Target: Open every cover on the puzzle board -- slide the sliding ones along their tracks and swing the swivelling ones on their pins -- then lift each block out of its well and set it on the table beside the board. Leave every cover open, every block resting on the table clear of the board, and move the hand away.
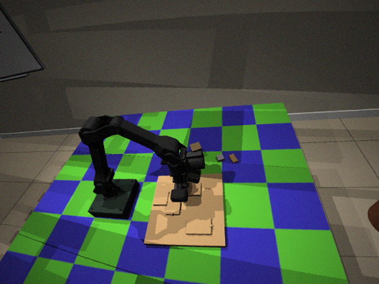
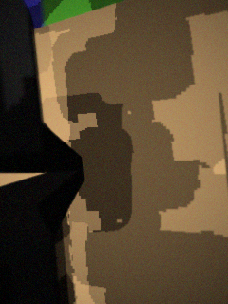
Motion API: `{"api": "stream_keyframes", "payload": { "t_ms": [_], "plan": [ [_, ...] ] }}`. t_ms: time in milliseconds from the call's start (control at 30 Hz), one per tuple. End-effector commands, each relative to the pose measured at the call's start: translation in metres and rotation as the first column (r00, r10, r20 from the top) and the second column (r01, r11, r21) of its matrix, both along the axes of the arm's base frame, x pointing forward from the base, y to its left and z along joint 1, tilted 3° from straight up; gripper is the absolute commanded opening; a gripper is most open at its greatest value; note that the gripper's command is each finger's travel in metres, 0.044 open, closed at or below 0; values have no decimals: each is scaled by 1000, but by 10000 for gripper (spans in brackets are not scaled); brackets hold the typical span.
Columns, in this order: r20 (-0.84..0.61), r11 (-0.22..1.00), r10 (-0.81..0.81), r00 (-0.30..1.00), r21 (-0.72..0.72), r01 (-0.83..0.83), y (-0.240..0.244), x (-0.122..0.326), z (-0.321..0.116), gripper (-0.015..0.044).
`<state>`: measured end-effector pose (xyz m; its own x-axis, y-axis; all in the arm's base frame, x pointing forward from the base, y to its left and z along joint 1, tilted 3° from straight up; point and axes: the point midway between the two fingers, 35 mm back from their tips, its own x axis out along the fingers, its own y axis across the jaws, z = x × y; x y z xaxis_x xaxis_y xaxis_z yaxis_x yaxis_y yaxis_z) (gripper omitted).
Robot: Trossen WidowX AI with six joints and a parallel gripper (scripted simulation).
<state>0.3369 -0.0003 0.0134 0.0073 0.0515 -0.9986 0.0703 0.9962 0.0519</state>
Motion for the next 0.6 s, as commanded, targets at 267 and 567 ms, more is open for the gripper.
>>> {"api": "stream_keyframes", "payload": {
  "t_ms": [267, 567],
  "plan": [
    [11, 1000, -2, 1000, 4, 2, 0, 15, 3, 0],
    [12, 1000, -2, 1000, 4, 2, -1, 24, 3, 0]
  ]
}}
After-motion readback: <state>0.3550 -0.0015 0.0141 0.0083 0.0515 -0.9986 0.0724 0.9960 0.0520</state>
